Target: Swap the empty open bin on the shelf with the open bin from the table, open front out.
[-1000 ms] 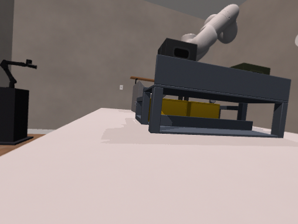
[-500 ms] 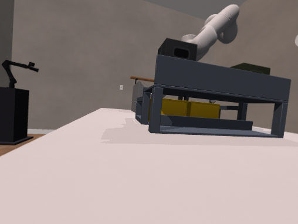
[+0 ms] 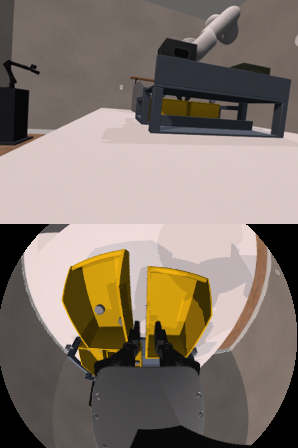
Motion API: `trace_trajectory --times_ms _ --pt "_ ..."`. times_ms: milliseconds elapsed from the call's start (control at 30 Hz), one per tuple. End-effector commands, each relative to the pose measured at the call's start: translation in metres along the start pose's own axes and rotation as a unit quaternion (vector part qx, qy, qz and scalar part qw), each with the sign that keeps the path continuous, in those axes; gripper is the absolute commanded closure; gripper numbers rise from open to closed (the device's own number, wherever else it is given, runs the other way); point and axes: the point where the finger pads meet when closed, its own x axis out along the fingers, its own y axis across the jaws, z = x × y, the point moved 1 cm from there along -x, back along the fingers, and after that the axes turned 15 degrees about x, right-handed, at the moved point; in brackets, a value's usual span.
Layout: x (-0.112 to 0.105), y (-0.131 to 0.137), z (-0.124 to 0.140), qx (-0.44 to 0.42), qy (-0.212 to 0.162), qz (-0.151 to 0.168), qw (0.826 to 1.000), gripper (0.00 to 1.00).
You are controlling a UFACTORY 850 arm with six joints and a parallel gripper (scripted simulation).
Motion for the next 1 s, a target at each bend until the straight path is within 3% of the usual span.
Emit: trace_trajectory --times_ms 0,400,967 --pt "0.005 0.0 0.001 0.0 -0.001 0.0 1.0 0.74" --pt "0.019 0.0 0.001 0.0 -0.001 0.0 1.0 0.74" --pt "0.022 0.0 0.001 0.0 -0.001 0.0 1.0 0.74"
